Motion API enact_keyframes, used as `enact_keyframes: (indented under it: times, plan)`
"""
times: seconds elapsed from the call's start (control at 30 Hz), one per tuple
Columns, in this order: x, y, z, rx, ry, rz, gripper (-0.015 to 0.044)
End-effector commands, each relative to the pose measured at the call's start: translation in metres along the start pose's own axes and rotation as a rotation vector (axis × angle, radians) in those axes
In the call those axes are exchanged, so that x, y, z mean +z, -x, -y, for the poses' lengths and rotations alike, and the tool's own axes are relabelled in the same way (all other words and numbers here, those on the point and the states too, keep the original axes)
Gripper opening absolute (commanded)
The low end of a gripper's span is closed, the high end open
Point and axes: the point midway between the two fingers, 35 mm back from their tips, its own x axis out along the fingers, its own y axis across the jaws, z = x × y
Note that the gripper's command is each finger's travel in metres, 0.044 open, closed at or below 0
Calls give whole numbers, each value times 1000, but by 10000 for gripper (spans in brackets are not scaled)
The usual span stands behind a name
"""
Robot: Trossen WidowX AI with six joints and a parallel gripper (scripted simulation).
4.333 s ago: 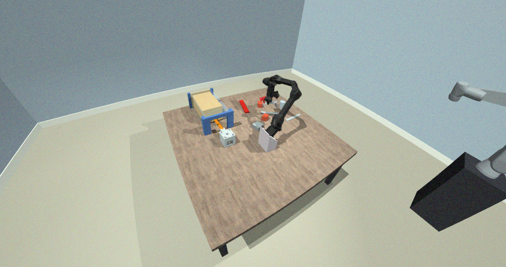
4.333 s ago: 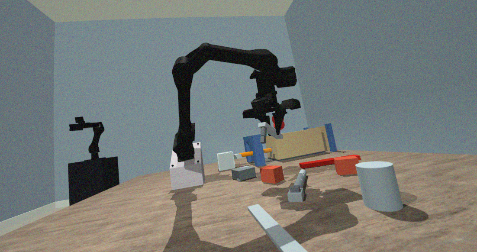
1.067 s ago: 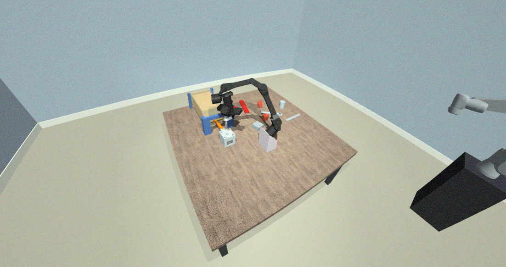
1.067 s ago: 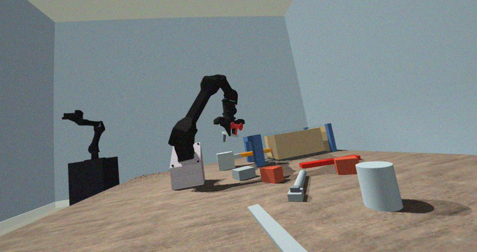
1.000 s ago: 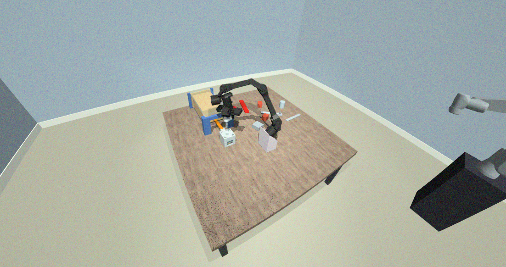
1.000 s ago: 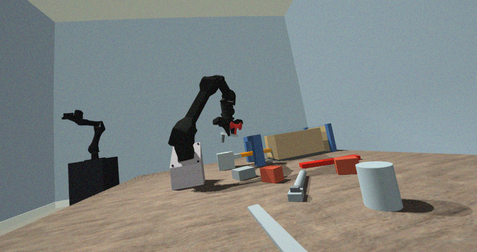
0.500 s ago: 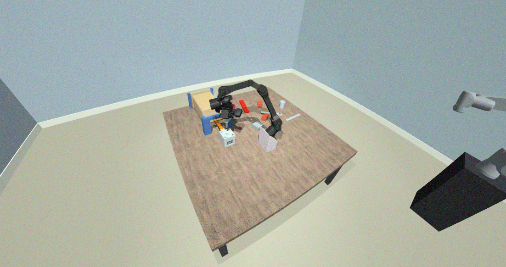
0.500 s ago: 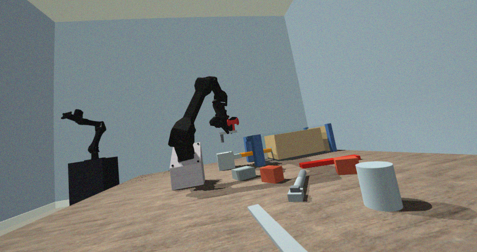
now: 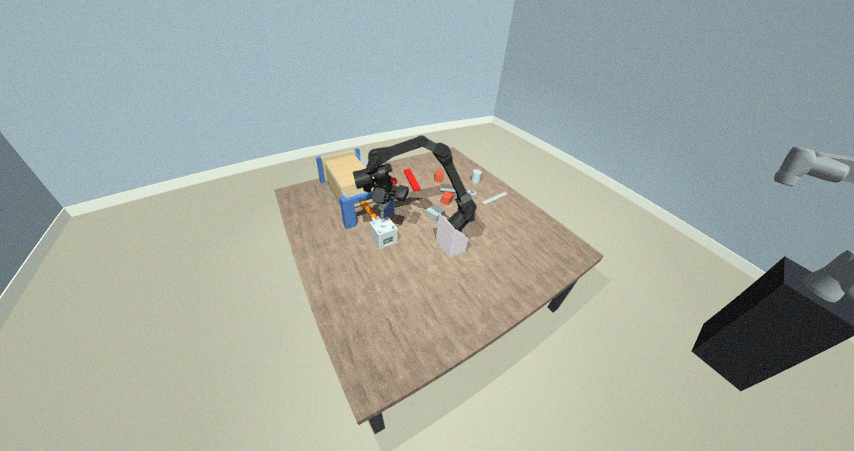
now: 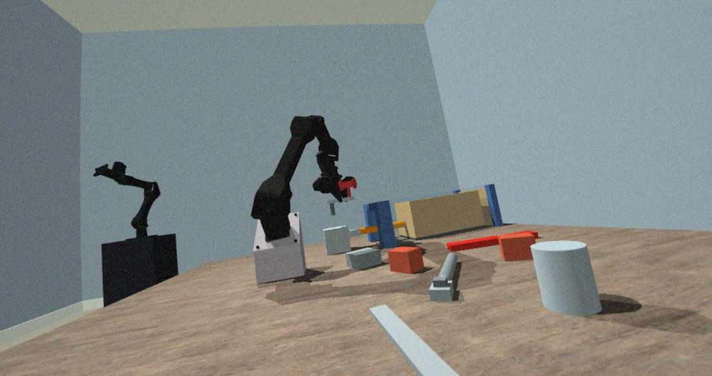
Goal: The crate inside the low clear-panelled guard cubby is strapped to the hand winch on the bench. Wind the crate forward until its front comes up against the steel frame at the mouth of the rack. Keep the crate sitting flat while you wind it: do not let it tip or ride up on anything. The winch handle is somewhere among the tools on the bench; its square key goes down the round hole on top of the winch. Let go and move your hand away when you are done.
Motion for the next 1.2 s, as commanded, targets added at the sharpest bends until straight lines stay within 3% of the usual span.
enact_keyframes:
  times: [0.0, 0.83, 1.17]
  plan:
    - [2, -7, -1, 3, 4, -8, 0]
    - [16, -46, -6, 2, 2, -13, 0]
    - [14, -36, -4, 1, 1, -13, 0]
